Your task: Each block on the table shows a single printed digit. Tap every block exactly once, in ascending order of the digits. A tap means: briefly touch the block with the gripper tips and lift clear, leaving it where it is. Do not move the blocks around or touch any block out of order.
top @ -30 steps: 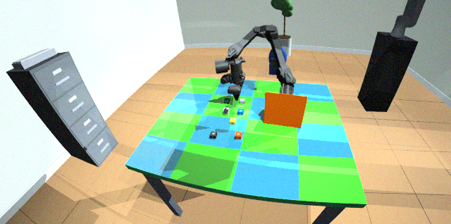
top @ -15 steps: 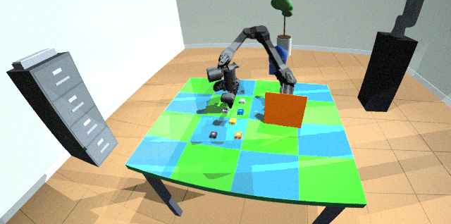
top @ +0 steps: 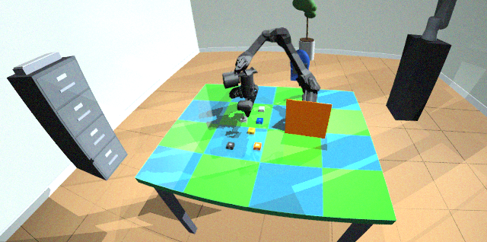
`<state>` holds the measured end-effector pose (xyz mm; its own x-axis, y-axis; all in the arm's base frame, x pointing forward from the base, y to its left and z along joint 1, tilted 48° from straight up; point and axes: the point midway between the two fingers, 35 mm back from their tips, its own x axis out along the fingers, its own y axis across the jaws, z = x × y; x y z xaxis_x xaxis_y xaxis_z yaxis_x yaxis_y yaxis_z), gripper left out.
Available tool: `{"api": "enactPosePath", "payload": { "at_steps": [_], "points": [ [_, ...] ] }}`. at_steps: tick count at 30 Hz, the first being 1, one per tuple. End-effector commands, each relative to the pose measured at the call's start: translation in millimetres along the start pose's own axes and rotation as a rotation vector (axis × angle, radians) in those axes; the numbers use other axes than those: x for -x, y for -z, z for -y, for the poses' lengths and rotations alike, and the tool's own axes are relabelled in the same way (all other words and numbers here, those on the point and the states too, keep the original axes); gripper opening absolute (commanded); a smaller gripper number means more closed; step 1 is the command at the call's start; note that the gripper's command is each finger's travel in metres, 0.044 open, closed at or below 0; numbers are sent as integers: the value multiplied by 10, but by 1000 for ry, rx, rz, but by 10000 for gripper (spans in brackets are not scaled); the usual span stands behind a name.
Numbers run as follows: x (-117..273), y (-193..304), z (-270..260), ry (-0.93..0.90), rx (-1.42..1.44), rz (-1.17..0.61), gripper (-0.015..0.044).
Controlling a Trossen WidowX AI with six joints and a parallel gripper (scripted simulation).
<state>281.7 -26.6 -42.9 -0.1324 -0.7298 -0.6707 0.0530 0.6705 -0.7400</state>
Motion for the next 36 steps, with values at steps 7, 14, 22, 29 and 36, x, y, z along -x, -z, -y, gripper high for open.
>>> {"api": "enactPosePath", "payload": {
  "at_steps": [7, 14, 22, 29, 36],
  "points": [
    [40, 309, -942, -18, -2, -1, 400],
    [24, 431, -1154, -13, -4, -2, 400],
    [24, 431, -1154, -13, -4, -2, 400],
    [24, 431, -1154, -13, -4, -2, 400],
    [49, 191, -1223, -15, -5, -1, 400]
  ]
}}
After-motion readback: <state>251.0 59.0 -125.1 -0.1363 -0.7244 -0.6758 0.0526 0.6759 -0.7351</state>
